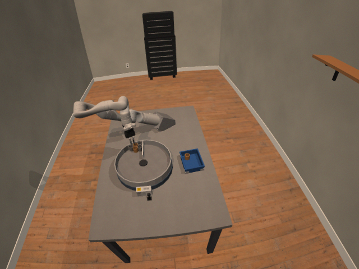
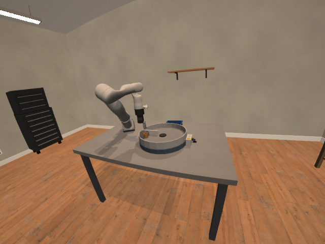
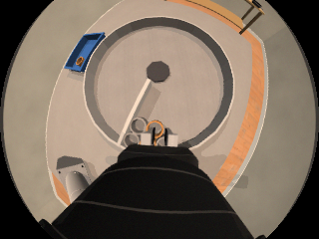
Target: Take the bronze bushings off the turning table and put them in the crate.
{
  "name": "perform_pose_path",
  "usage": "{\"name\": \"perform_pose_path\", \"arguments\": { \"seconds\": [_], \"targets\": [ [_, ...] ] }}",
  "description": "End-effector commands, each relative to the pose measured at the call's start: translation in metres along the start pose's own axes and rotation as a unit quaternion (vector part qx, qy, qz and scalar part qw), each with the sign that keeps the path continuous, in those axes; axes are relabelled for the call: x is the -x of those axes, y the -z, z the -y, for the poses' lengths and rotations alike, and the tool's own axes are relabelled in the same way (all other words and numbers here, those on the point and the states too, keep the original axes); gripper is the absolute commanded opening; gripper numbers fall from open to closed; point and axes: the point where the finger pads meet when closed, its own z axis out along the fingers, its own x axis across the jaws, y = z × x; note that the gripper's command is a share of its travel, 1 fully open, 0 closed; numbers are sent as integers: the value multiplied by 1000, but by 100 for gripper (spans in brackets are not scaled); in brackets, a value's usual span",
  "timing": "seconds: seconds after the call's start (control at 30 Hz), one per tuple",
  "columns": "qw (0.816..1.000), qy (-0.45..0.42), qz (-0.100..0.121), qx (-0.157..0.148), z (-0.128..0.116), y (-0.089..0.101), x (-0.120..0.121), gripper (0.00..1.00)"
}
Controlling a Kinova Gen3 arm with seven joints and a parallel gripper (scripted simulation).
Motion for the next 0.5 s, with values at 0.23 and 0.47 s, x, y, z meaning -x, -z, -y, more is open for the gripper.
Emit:
{"name": "perform_pose_path", "arguments": {
  "seconds": [0.23, 0.47],
  "targets": [
    [1000, -2, 2, -1, 0, -14, 0, 45],
    [1000, -2, 2, -1, 0, -14, 0, 45]
  ]
}}
